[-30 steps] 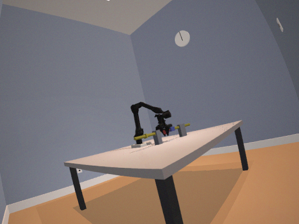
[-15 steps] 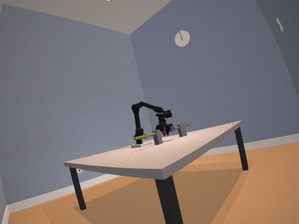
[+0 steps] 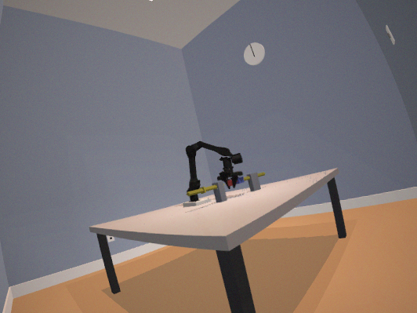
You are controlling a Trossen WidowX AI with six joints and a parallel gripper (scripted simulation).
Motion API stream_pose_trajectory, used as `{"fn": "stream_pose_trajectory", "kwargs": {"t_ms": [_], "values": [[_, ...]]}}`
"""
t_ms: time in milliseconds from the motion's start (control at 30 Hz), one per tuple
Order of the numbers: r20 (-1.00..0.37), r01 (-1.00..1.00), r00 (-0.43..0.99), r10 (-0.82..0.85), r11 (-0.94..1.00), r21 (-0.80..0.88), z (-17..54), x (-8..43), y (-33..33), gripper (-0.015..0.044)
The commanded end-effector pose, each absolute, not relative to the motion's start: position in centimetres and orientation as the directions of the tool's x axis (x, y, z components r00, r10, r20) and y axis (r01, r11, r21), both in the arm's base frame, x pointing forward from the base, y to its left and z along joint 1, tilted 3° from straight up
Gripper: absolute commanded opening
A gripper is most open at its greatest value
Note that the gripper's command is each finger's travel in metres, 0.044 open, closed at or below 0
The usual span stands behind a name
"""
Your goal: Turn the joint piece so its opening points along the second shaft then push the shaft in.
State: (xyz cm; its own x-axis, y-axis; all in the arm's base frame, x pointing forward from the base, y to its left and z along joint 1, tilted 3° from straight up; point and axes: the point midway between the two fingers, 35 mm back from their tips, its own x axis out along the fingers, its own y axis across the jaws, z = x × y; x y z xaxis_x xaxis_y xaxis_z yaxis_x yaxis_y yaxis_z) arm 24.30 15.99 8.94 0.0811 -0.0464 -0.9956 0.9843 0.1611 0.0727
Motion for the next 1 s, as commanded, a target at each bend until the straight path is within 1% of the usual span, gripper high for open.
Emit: {"fn": "stream_pose_trajectory", "kwargs": {"t_ms": [0, 700, 867, 900, 967], "values": [[-0.994, 0.980, 0.086, -0.064, 0.182, 0.073, 9.03, 24.40, 16.00, 0.0000], [-0.995, 0.982, 0.084, -0.059, 0.173, 0.072, 8.98, 24.36, 15.99, 0.0000], [-0.995, 0.982, 0.084, -0.059, 0.173, 0.072, 8.98, 24.36, 15.99, 0.0131], [-0.995, 0.982, 0.084, -0.059, 0.173, 0.072, 8.98, 24.36, 15.99, 0.0147], [-0.995, 0.982, 0.084, -0.059, 0.173, 0.072, 8.98, 24.36, 15.99, 0.0147]]}}
